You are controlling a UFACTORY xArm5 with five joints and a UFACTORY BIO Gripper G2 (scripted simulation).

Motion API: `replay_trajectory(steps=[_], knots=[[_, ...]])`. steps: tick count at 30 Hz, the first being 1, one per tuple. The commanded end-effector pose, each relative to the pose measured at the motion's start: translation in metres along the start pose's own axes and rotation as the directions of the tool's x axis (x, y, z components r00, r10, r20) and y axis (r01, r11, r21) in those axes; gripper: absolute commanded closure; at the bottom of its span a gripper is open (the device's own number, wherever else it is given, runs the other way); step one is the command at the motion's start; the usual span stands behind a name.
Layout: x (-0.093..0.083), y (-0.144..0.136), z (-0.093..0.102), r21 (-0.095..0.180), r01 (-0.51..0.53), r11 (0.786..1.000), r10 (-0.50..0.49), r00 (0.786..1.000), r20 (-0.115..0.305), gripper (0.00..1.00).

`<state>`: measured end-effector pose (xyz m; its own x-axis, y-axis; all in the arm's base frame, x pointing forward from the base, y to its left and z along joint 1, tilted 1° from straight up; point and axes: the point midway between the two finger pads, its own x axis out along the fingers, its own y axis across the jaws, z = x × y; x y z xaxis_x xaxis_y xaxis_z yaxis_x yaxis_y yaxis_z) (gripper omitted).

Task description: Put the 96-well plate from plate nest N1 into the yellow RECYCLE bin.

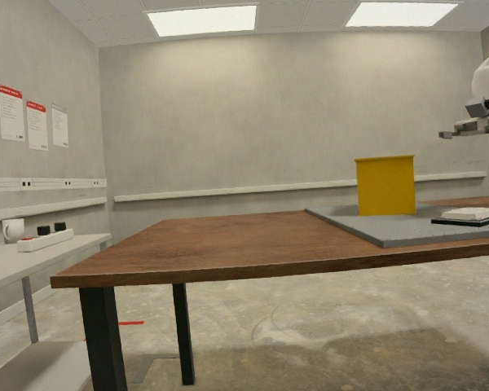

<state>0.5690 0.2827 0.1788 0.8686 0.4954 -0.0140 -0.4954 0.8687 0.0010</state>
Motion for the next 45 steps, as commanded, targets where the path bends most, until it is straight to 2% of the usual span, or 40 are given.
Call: replay_trajectory(steps=[1,45], knots=[[0.001,0.000,-0.007,0.004,0.000,1.000,0.000,1.000,0.004,0.63],[0.001,0.000,-0.070,0.004,0.000,1.000,0.000,1.000,0.004,0.63]])
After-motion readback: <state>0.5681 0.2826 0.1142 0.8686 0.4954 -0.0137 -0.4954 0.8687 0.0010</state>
